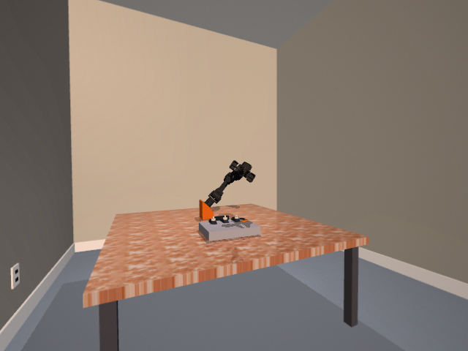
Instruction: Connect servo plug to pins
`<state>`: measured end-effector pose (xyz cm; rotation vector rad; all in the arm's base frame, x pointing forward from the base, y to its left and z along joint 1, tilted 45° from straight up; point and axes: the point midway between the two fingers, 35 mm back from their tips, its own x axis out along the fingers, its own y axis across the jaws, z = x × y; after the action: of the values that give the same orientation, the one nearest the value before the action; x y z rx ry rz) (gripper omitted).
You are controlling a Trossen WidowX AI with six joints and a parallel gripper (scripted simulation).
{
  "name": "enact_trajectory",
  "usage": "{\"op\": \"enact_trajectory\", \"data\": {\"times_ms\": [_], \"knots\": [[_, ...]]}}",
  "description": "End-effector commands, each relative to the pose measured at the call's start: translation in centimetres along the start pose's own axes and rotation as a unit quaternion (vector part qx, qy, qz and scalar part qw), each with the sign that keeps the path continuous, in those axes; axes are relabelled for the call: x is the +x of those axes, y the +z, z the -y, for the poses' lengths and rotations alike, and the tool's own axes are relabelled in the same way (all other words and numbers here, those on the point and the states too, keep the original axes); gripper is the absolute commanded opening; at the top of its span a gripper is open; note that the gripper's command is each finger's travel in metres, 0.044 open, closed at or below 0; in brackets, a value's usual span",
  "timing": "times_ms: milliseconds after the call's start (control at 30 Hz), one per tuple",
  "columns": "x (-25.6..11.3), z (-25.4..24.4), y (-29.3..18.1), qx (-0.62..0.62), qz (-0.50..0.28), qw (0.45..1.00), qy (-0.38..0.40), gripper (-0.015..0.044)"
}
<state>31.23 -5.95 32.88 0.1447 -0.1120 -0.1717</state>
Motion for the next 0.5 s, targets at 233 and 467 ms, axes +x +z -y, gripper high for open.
{"op": "enact_trajectory", "data": {"times_ms": [233,467], "knots": [[-0.4,-3.6,-0.5,-0.043,-0.016,0.998,0.053,0.0115],[-0.6,-5.7,-1.1,-0.056,-0.032,0.994,0.086,0.0115]]}}
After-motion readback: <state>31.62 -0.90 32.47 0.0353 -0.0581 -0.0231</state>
